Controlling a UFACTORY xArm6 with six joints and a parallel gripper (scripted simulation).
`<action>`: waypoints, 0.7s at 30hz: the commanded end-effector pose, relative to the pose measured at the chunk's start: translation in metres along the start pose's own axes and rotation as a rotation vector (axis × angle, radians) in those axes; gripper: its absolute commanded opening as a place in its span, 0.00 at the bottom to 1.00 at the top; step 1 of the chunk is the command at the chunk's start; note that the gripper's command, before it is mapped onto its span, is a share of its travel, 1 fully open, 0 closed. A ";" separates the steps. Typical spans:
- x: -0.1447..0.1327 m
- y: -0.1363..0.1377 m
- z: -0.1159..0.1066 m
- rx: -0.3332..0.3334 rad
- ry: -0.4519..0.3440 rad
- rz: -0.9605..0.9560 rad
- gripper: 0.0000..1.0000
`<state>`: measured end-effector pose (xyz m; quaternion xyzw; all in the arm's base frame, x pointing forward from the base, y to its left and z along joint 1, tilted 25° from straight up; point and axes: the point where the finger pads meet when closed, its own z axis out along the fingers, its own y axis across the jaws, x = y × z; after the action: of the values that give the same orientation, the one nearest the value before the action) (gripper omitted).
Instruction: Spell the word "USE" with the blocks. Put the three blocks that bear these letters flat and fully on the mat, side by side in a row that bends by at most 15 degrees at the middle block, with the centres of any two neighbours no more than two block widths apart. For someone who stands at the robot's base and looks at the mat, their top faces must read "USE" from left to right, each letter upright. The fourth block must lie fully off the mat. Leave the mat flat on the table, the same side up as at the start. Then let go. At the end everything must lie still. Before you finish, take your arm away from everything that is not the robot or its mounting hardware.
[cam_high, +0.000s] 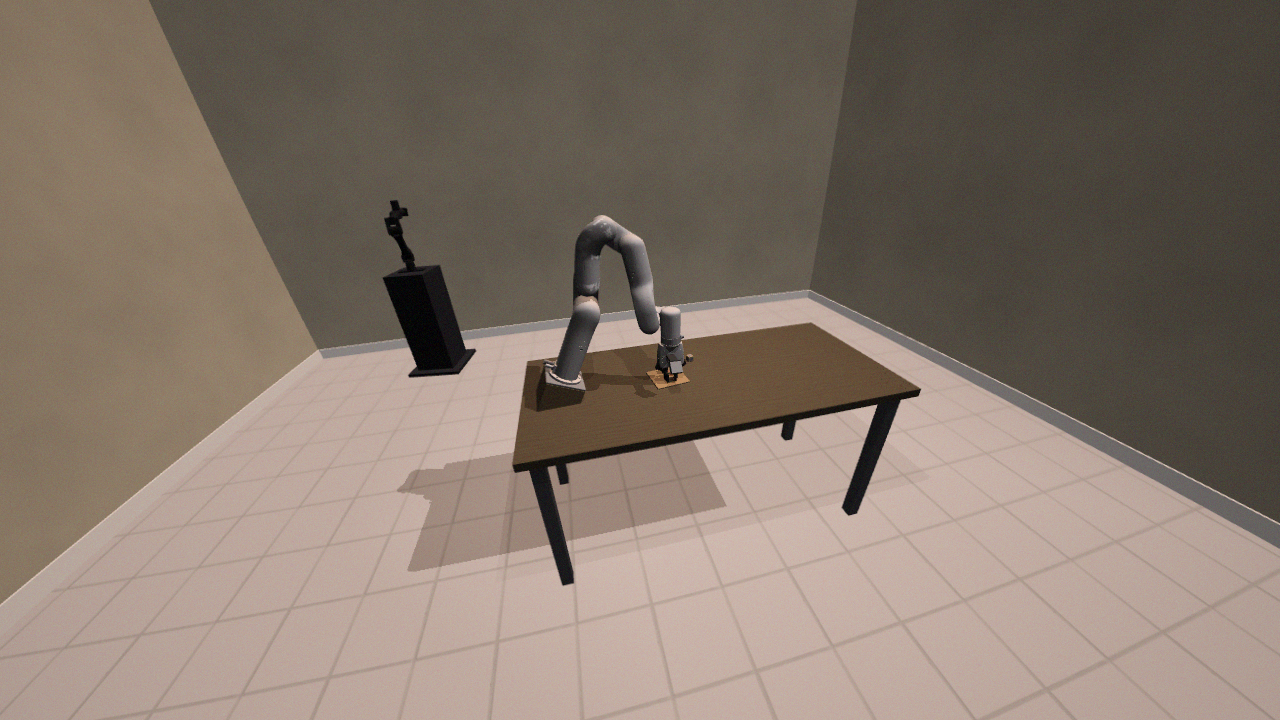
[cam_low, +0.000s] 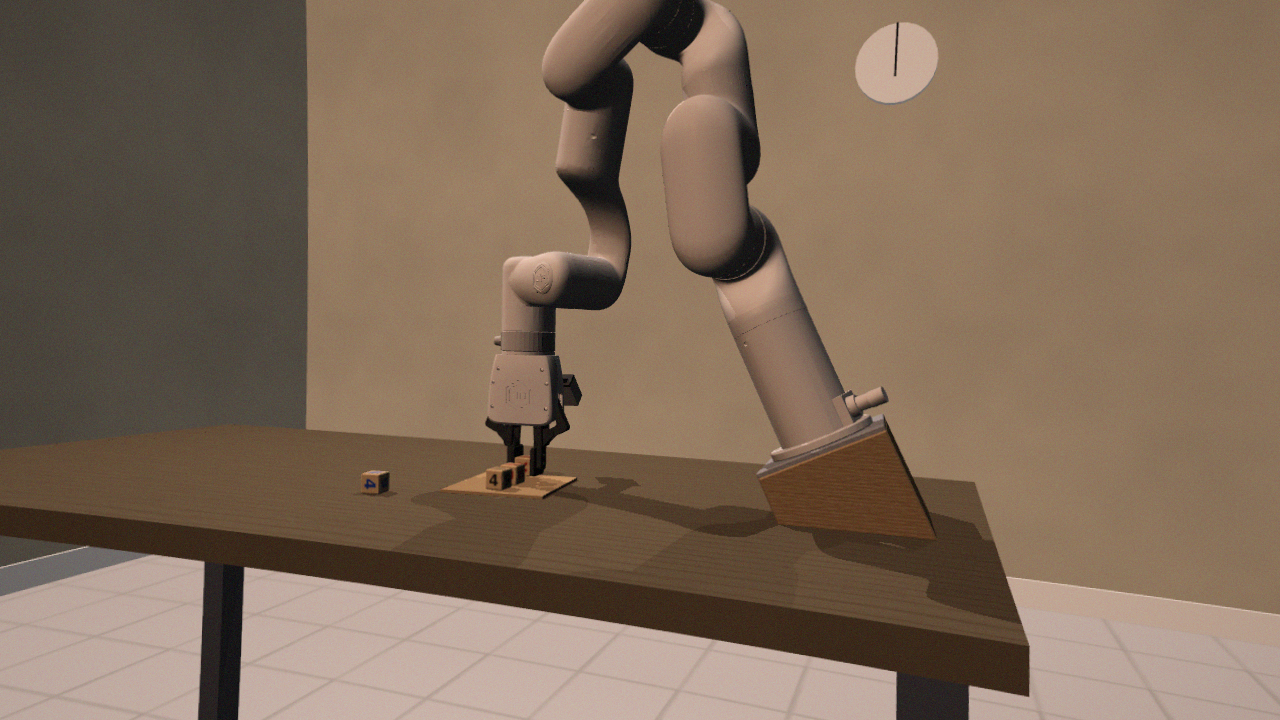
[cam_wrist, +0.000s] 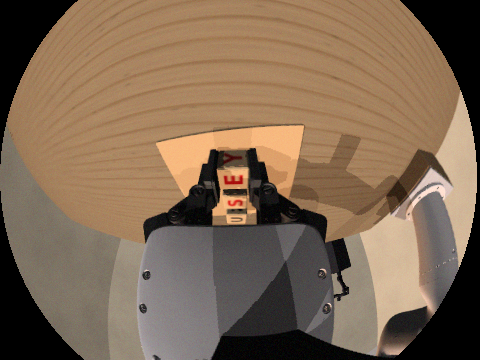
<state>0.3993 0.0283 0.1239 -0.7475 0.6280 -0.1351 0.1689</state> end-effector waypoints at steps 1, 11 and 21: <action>0.000 -0.001 0.000 0.003 0.000 0.000 0.21; 0.000 -0.001 0.003 0.003 0.000 0.000 0.21; 0.000 -0.001 0.004 0.003 0.000 0.000 0.21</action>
<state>0.4011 0.0287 0.1200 -0.7475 0.6281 -0.1351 0.1688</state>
